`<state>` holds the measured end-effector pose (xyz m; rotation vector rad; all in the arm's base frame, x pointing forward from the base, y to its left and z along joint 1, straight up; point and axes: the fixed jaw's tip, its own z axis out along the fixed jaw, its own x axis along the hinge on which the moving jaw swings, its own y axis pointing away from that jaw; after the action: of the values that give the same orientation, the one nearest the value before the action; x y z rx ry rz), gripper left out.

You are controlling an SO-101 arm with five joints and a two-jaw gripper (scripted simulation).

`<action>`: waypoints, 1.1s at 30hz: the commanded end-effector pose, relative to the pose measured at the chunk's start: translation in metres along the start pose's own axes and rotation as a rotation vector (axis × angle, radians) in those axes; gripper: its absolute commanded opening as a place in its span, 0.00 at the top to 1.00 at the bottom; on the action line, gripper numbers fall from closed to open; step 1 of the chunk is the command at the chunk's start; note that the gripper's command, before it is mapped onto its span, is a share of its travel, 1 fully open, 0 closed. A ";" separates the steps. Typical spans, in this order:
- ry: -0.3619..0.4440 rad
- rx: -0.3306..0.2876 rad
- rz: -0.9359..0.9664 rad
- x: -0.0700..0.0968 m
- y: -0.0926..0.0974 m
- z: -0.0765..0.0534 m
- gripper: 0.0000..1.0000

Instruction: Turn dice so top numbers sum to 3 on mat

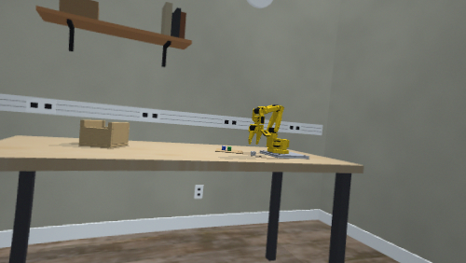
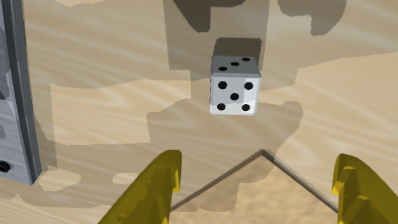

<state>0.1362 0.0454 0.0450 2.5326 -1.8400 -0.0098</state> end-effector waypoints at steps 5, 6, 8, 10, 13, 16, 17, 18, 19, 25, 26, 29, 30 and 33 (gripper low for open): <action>-0.002 0.024 -0.015 -0.001 -0.003 -0.004 0.71; -0.002 0.024 -0.015 -0.001 -0.003 -0.004 0.71; -0.002 0.025 -0.015 -0.001 -0.003 -0.004 0.71; -0.002 0.033 -0.015 -0.001 -0.003 -0.005 0.71; -0.002 0.067 -0.015 -0.001 -0.006 -0.009 0.71; -0.003 0.129 -0.015 -0.001 -0.009 -0.017 0.71; -0.003 0.155 -0.015 -0.001 -0.011 -0.020 0.71; -0.003 0.182 -0.015 -0.001 -0.012 -0.024 0.71; -0.003 0.212 -0.015 -0.001 -0.014 -0.027 0.71; -0.004 0.335 -0.015 -0.001 -0.018 -0.043 0.71; -0.005 0.365 -0.015 -0.001 -0.019 -0.047 0.72; -0.005 0.442 -0.015 -0.001 -0.020 -0.058 0.72; -0.006 0.463 -0.015 -0.001 -0.021 -0.060 0.72; -0.006 0.506 -0.015 -0.001 -0.021 -0.066 0.72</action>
<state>0.1558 0.0521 0.1010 2.8033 -2.0360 0.4426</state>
